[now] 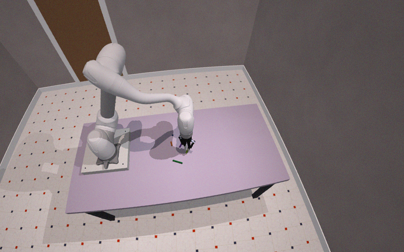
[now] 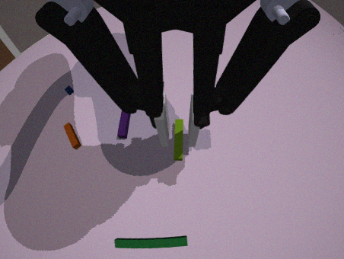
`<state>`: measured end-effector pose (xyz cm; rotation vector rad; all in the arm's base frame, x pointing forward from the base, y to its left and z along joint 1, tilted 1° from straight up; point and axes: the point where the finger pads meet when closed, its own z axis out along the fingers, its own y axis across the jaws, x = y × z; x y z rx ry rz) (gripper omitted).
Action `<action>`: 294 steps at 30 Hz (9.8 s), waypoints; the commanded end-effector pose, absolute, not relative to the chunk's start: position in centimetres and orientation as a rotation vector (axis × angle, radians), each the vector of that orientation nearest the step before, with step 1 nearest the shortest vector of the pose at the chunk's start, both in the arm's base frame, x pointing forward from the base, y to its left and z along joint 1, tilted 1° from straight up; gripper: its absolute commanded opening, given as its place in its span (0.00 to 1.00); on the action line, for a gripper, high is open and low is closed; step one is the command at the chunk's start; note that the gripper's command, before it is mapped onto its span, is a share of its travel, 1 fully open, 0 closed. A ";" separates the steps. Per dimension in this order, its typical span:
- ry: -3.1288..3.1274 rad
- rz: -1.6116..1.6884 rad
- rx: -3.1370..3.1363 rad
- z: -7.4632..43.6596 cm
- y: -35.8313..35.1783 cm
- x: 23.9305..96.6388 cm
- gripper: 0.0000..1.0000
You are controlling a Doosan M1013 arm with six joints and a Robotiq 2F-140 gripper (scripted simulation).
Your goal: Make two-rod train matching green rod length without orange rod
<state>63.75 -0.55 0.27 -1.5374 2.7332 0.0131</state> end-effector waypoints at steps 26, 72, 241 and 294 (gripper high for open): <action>2.733 0.013 -1.537 -1.4 -0.5 63.8 0.15; 2.733 0.013 -1.537 -1.4 -0.5 63.8 0.03; 2.200 0.010 -2.231 -0.1 13.6 65.5 0.03; 2.200 0.010 -2.231 -1.2 13.6 65.5 0.03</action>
